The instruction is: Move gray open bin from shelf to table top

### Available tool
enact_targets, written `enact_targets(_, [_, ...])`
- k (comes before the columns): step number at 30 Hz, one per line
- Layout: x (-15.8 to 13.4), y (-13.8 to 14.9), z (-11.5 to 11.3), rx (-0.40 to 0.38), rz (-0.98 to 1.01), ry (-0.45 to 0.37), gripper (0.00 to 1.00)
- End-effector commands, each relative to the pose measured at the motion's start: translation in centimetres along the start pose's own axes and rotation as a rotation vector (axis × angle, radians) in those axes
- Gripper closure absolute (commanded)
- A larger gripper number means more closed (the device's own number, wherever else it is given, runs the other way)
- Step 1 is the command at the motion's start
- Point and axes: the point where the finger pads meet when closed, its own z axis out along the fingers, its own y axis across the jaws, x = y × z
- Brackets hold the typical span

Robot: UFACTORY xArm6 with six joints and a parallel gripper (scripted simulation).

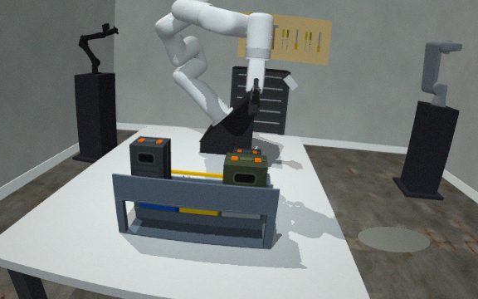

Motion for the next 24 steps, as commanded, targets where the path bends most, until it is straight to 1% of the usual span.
enact_targets(1, [0.1,0.3,-0.3,-0.002,0.001,0.002,0.00])
enact_targets(5, [0.1,0.3,-0.3,-0.002,0.001,0.002,0.00])
enact_targets(10, [-0.4,-0.6,-0.3,-0.003,0.001,0.002,0.00])
enact_targets(24, [-0.5,-0.7,-0.3,-0.003,0.001,0.002,0.00])
